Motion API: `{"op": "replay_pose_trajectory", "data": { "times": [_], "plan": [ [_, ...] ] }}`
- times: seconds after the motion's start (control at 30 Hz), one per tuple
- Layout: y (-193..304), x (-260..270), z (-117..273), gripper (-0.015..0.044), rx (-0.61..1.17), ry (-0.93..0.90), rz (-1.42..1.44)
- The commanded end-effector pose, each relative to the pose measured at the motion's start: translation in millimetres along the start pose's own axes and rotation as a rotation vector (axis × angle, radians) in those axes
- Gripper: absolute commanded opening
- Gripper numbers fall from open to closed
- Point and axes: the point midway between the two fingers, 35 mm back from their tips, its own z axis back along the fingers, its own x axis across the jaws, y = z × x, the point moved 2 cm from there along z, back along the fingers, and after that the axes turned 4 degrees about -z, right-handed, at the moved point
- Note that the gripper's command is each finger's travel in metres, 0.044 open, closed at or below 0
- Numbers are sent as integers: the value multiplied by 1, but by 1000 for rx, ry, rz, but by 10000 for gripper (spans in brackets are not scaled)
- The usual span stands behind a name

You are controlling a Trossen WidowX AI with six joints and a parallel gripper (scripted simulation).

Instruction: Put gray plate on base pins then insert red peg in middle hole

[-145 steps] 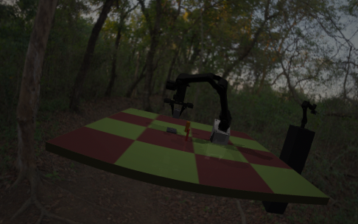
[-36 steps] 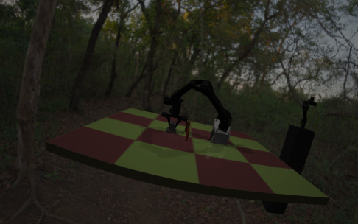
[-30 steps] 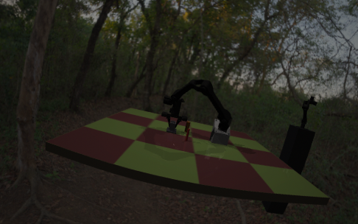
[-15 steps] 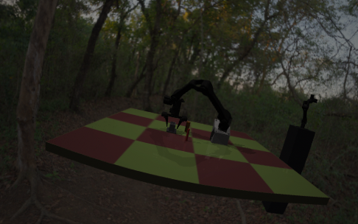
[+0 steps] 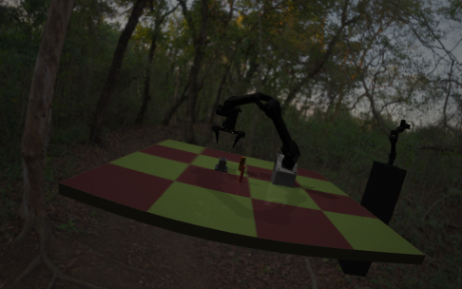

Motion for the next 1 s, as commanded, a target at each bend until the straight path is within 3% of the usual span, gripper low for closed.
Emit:
{"op": "replay_pose_trajectory", "data": {
  "times": [0.0,0.23,0.73,0.97],
  "plan": [
    [1,-1,9,440,3,19,5],
    [9,-3,11,440,3,19,21],
    [174,-109,16,440,15,22,381],
    [174,-120,14,440,16,23,397]
  ]
}}
